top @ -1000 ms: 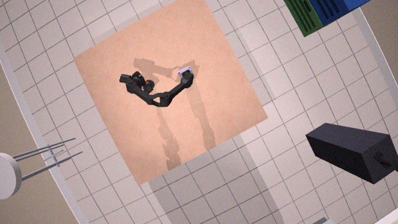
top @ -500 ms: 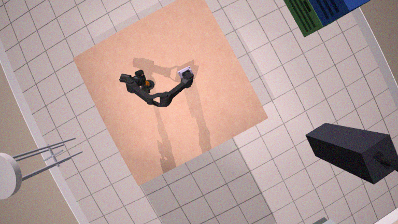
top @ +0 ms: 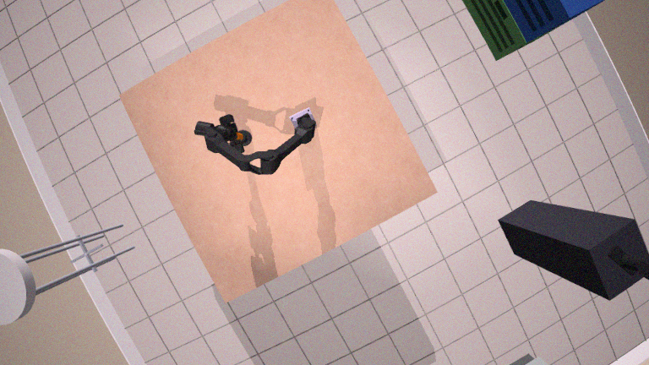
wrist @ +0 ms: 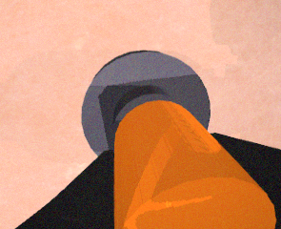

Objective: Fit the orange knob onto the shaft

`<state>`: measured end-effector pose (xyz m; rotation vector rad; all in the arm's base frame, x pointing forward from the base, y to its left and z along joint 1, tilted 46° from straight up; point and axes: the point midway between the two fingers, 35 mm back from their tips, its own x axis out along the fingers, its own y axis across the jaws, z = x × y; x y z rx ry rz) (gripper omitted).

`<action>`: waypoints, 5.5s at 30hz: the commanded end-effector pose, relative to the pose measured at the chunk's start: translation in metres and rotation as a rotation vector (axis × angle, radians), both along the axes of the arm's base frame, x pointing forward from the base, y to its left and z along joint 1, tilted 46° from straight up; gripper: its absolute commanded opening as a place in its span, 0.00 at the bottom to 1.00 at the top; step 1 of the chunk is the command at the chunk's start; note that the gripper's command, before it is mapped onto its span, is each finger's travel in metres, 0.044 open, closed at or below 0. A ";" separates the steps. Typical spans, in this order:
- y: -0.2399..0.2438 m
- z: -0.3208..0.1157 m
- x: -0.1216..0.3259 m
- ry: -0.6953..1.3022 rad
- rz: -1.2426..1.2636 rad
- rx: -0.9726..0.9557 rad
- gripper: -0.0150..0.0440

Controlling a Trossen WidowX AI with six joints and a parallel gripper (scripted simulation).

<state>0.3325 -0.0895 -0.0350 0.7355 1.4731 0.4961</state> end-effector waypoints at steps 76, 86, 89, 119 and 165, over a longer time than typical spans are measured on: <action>0.001 -0.001 -0.005 0.149 -0.153 0.014 0.25; 0.001 0.000 -0.004 0.149 -0.153 0.014 0.25; -0.001 0.002 -0.003 0.149 -0.153 0.013 0.25; 0.000 -0.001 0.000 0.297 -0.300 0.027 0.25; -0.003 0.003 0.000 0.445 -0.448 0.040 0.25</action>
